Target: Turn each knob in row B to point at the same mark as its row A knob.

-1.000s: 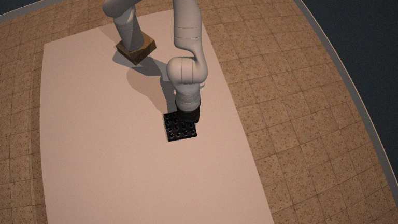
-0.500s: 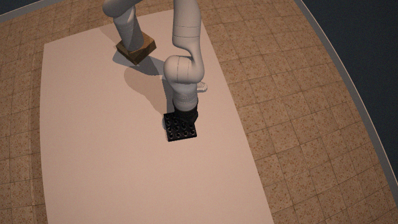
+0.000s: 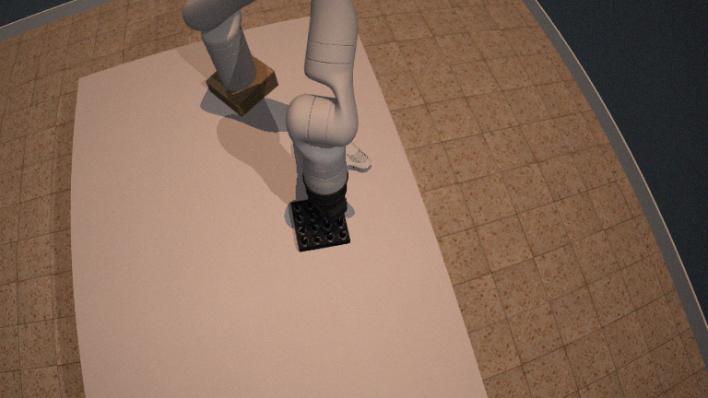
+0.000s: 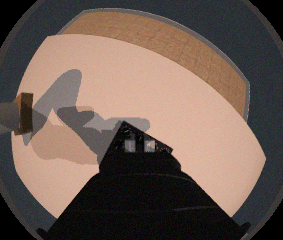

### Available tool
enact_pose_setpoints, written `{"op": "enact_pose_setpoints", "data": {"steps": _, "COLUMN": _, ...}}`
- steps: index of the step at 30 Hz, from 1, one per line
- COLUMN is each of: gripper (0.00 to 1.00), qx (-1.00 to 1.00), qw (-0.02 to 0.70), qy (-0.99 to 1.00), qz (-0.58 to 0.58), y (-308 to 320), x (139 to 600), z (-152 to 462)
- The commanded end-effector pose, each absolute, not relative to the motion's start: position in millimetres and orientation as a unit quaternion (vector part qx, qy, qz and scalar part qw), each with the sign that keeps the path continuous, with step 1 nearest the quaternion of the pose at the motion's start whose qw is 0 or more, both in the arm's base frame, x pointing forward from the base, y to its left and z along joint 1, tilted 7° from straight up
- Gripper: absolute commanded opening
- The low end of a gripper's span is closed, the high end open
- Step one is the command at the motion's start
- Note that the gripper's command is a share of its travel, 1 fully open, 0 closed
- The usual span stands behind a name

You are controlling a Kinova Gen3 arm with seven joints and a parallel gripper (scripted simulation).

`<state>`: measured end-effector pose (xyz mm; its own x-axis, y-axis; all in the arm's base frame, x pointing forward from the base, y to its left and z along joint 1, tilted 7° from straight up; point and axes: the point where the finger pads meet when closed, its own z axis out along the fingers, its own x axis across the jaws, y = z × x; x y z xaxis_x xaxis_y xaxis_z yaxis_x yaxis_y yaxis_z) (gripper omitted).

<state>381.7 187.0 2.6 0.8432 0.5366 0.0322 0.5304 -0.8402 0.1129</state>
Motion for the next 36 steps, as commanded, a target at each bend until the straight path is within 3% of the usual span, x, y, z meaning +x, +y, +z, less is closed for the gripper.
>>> {"op": "enact_pose_setpoints", "data": {"steps": 1, "gripper": 0.3, "qx": 0.964, "qw": 0.052, "qy": 0.258, "qz": 0.029, "y": 185.9, "x": 379.9, "z": 1.2}}
{"op": "enact_pose_setpoints", "data": {"steps": 36, "gripper": 0.3, "qx": 0.998, "qw": 0.045, "qy": 0.033, "qz": 0.04, "y": 185.9, "x": 380.2, "z": 1.3}}
